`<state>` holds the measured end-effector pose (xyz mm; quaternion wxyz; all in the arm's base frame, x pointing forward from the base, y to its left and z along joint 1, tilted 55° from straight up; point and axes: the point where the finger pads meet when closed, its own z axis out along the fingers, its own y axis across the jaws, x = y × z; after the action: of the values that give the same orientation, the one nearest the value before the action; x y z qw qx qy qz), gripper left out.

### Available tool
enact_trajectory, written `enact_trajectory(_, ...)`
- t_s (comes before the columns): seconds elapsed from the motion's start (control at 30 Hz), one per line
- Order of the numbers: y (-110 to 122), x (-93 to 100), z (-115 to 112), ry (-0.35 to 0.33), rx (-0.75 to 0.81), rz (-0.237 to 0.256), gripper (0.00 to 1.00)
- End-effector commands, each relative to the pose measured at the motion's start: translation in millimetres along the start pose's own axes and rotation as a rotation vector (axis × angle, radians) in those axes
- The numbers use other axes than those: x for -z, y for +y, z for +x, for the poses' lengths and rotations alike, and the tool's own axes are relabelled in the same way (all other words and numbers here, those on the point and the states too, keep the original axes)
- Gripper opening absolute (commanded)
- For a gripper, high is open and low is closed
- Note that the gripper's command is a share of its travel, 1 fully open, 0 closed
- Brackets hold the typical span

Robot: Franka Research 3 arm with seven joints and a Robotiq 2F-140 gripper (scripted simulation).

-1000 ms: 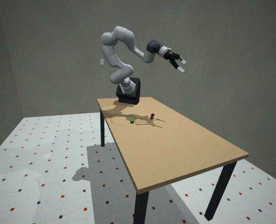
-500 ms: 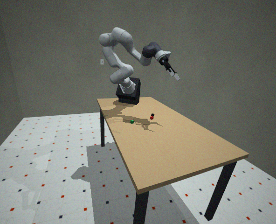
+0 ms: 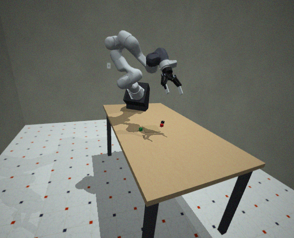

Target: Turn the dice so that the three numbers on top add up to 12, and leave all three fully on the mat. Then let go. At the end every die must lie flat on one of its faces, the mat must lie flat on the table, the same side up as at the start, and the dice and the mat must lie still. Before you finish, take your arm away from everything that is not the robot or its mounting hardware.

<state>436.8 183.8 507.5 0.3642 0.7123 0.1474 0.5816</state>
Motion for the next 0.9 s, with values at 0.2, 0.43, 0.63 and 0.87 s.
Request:
enact_trajectory(0.2, 35.8, -18.7, -37.2, -0.1, -0.197, -0.044, 1.0)
enact_trajectory(0.43, 35.8, -18.7, -37.2, -0.1, -0.197, -0.044, 1.0)
enact_trajectory(0.63, 59.9, -30.6, -69.9, -0.177, -0.317, -0.077, 1.0)
enact_trajectory(0.87, 59.9, -30.6, -69.9, -0.177, -0.317, -0.077, 1.0)
